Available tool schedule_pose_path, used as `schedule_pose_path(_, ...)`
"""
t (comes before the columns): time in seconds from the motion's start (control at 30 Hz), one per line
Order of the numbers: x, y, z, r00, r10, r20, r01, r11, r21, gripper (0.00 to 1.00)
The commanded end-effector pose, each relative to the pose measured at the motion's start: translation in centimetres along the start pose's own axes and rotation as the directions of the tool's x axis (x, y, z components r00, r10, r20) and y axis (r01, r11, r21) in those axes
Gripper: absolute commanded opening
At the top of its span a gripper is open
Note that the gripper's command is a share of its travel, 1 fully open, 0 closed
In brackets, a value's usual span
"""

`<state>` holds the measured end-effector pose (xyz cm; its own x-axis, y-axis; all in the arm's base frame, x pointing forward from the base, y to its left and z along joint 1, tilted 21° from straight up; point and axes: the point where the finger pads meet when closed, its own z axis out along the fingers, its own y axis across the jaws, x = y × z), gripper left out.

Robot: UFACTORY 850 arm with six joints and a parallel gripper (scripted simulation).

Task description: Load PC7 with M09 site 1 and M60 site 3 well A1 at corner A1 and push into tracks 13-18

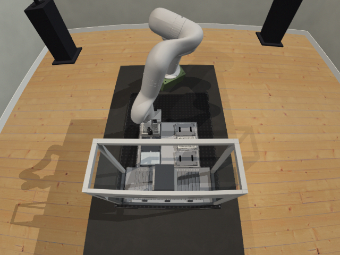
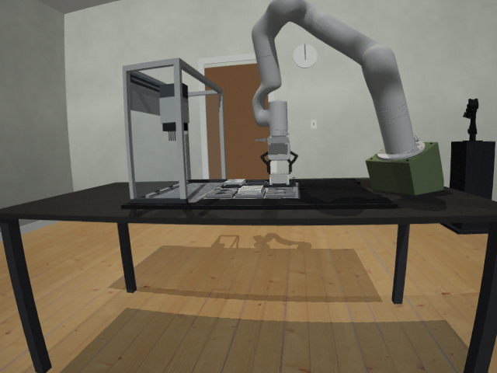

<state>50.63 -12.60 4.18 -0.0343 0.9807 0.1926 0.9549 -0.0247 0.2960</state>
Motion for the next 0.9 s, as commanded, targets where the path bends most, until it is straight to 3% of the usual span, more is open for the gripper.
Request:
schedule_pose_path(0.0,0.0,0.1,-1.0,1.000,0.000,0.000,0.000,1.000,0.000,1.00)
schedule_pose_path(0.87,0.0,0.1,-4.6,1.000,0.000,0.000,0.000,1.000,0.000,1.00)
